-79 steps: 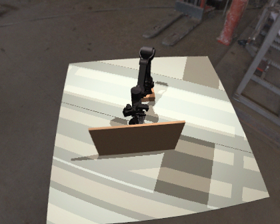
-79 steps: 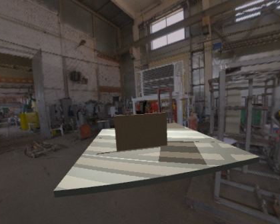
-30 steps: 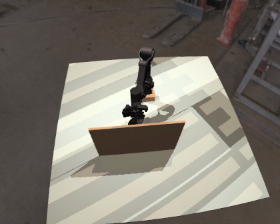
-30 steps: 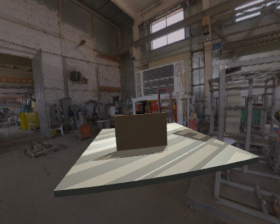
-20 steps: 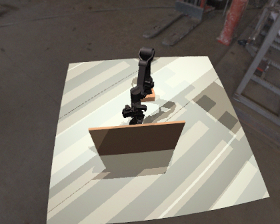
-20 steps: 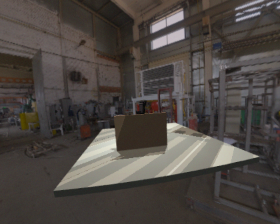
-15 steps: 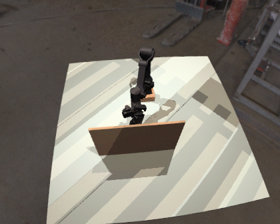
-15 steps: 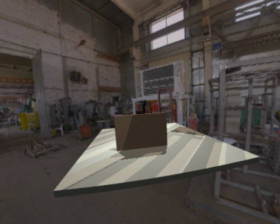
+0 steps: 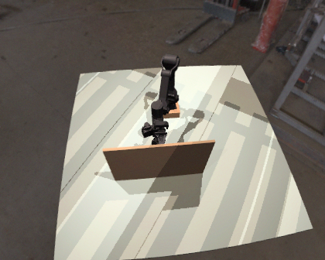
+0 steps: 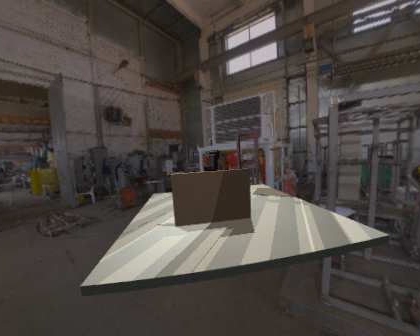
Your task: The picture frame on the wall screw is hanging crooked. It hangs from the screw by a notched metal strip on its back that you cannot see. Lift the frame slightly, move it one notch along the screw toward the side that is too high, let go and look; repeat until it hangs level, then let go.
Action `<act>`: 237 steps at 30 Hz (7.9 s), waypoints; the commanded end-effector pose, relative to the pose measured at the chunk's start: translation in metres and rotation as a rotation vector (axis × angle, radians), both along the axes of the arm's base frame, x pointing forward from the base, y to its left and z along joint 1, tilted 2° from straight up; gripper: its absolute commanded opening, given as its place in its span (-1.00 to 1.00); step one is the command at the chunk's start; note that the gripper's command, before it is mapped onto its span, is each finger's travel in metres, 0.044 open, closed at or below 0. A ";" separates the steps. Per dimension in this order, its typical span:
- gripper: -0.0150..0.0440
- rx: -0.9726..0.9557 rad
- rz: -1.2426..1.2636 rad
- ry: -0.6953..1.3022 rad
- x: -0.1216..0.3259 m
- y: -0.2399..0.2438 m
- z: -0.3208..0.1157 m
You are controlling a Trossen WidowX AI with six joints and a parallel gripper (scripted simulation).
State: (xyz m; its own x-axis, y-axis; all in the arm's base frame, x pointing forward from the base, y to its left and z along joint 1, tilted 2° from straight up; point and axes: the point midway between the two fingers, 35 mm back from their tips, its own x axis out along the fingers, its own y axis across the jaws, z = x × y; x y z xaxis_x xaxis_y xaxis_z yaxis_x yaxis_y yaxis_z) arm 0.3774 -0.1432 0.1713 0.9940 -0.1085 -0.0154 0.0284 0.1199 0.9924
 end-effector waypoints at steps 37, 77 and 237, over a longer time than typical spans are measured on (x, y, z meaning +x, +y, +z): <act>0.39 0.014 0.001 0.001 -0.033 -0.001 0.004; 0.39 -0.183 0.010 0.032 -0.178 0.033 0.038; 0.39 -0.020 0.006 0.002 -0.016 0.000 0.000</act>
State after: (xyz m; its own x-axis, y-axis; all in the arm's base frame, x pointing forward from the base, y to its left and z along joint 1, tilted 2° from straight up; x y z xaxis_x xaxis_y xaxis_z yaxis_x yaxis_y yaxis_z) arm 0.3549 -0.1412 0.1687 0.9950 -0.0972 -0.0226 0.0362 0.1403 0.9895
